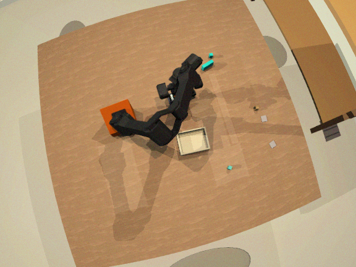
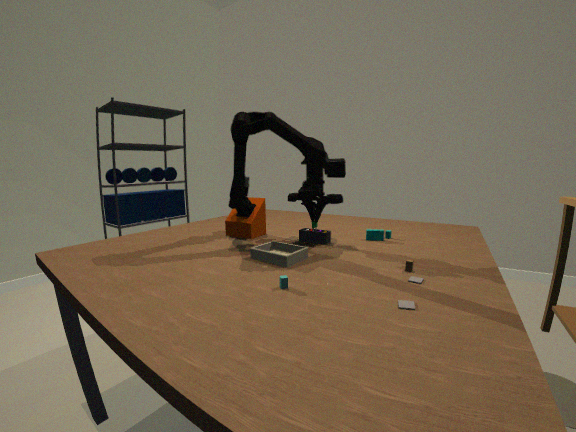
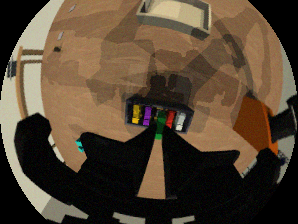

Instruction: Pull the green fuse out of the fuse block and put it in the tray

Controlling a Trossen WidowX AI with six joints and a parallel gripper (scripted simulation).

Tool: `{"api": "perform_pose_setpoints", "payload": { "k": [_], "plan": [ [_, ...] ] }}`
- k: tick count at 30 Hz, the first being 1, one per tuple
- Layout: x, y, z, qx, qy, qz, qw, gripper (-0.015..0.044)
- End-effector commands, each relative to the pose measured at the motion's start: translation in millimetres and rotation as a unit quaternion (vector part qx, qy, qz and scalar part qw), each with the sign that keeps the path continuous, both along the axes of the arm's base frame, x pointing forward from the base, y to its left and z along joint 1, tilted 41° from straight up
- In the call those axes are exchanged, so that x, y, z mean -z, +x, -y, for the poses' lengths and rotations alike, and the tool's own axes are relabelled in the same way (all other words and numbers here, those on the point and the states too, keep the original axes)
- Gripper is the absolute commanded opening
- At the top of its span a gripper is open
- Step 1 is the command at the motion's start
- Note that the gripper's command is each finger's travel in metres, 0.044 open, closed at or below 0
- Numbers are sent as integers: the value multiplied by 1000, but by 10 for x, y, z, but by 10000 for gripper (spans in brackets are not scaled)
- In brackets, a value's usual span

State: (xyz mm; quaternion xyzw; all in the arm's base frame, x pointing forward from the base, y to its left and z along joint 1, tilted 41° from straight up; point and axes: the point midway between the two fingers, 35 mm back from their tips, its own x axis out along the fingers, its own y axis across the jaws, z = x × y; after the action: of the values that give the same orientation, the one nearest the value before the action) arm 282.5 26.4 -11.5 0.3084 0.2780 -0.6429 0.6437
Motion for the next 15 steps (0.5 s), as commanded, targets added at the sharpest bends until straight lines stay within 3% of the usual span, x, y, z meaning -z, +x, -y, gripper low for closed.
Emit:
{"api": "perform_pose_setpoints", "payload": {
  "k": [1,15],
  "plan": [
    [-23,5,-24,2,2,2,1000,0],
    [-129,2,-118,2,2,2,1000,0]
  ]
}}
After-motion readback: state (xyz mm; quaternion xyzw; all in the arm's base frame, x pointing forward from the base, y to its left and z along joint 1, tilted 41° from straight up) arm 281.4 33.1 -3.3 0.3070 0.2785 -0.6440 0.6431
